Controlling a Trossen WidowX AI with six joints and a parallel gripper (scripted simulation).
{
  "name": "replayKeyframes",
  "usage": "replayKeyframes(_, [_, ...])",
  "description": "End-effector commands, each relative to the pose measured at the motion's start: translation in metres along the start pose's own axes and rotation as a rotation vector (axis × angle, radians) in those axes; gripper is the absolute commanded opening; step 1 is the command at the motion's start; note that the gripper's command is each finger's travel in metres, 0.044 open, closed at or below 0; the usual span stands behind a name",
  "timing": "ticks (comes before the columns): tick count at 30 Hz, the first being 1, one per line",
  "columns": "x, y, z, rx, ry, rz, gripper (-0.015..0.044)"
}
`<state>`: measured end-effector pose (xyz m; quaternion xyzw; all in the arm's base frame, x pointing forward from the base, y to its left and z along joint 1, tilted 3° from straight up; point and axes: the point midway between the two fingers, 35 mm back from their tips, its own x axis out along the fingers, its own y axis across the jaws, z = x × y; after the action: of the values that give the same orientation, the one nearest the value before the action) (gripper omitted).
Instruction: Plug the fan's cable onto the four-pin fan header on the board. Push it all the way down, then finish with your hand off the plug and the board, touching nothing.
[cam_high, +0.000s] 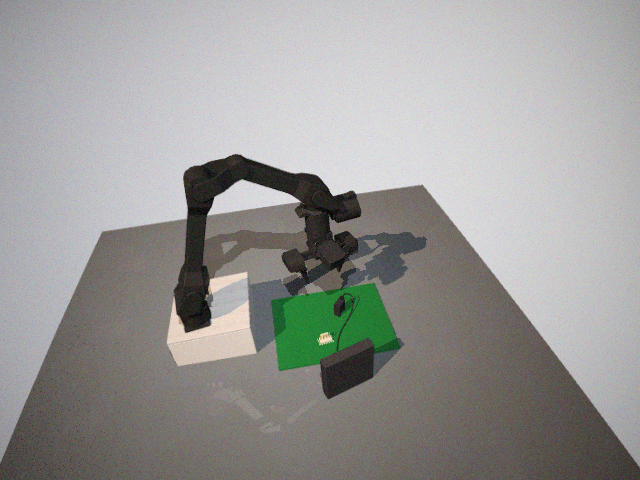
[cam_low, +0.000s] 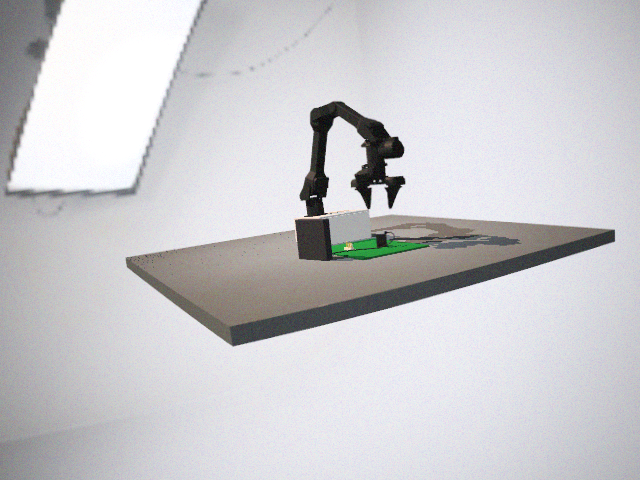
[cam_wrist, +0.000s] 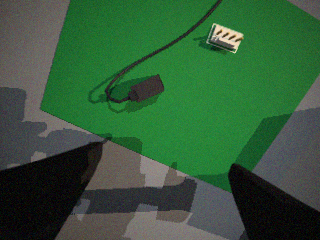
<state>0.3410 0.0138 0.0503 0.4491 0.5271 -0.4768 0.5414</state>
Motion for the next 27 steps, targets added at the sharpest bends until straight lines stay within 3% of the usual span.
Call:
replayKeyframes(1, [-0.032, 0.017, 0.030, 0.704, 0.027, -0.014, 0.0440])
replayKeyframes(5, [-0.045, 0.021, 0.042, 0.985, 0.032, -0.022, 0.0440])
replayKeyframes(21, [-0.045, 0.021, 0.042, 0.985, 0.032, -0.022, 0.0440])
replayKeyframes(27, [0.008, 0.025, 0.041, 0.985, 0.032, -0.021, 0.0440])
